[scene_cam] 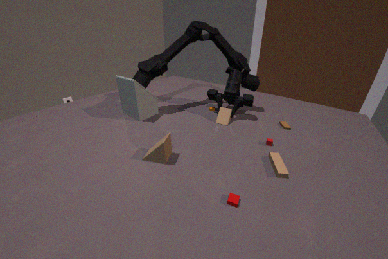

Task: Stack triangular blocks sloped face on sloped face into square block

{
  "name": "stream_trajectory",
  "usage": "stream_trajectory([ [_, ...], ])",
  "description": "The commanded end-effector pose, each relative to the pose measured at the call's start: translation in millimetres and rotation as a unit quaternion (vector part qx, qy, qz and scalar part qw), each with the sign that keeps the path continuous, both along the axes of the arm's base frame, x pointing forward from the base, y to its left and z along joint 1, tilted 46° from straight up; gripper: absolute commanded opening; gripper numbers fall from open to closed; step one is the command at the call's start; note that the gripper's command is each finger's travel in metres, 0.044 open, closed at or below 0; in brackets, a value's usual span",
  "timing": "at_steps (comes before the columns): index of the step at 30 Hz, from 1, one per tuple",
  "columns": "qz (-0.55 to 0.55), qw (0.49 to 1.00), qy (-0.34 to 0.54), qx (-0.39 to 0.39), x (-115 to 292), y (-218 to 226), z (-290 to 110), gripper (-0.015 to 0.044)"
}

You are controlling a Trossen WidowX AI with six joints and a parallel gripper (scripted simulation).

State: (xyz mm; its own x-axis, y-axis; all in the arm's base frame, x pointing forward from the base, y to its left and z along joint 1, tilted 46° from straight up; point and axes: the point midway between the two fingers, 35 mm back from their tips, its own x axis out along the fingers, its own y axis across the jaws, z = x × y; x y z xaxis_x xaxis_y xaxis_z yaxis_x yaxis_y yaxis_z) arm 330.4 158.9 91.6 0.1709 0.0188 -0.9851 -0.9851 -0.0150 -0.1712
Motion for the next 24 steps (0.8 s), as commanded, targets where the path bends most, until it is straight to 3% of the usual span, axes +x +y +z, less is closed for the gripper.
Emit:
stream_trajectory([
  [1, 0.000, 1.000, 0.000, 0.000, 0, 0, 0, 0.0177],
  [5, 0.000, 1.000, 0.000, 0.000, 0, 0, 0, 0.0150],
  [11, 0.000, 1.000, 0.000, 0.000, 0, -4, 5, 0.0000],
  [24, 0.000, 1.000, 0.000, -0.001, -4, -50, 48, 0.0000],
])
